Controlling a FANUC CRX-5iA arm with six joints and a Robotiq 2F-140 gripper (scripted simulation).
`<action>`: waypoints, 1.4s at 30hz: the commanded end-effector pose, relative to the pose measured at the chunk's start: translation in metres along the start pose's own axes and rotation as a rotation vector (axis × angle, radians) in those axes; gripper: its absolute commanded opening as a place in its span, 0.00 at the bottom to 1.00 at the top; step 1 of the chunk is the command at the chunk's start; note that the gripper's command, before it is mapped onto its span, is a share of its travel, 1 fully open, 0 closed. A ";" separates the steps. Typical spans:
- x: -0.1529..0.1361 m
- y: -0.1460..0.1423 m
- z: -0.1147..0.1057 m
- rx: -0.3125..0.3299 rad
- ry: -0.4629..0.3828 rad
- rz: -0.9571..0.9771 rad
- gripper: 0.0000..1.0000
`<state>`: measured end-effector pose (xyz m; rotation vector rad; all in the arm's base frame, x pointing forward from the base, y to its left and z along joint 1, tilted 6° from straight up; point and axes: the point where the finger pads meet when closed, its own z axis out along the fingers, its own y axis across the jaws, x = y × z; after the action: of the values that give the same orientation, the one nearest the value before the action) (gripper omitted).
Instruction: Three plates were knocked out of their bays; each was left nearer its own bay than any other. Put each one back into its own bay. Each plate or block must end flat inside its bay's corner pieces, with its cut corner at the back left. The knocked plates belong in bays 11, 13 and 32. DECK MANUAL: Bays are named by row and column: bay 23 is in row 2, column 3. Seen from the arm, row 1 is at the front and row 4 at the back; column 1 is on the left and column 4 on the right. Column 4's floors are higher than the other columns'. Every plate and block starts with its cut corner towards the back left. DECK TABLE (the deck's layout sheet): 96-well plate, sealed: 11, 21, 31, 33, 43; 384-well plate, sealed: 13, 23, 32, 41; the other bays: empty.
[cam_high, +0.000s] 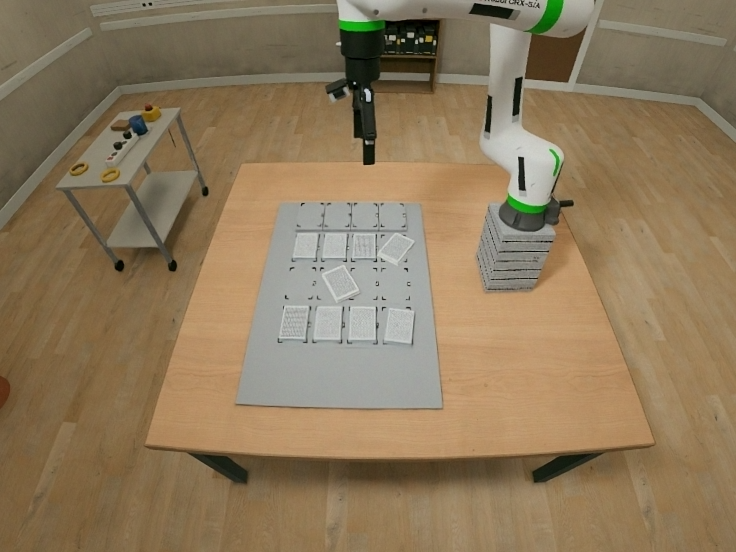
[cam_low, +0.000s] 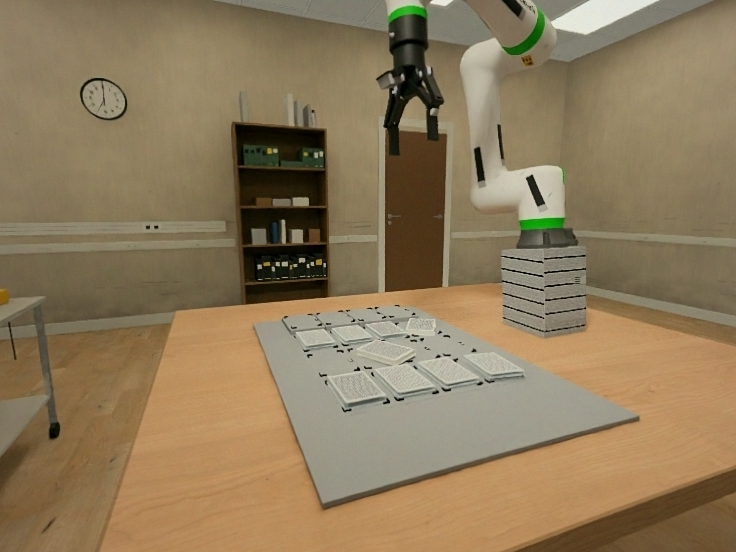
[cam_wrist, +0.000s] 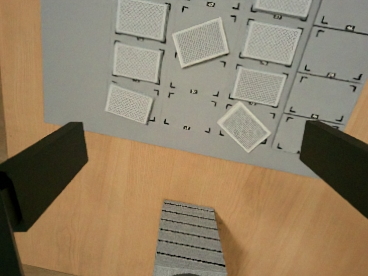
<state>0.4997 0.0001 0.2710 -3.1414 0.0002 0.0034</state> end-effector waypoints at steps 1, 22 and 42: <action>0.000 0.000 -0.001 0.000 0.002 0.000 1.00; 0.010 0.004 0.017 -0.008 0.005 0.093 0.70; 0.039 0.023 0.090 -0.036 0.013 0.459 0.70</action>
<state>0.5334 -0.0189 0.1941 -3.1137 0.5978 -0.0066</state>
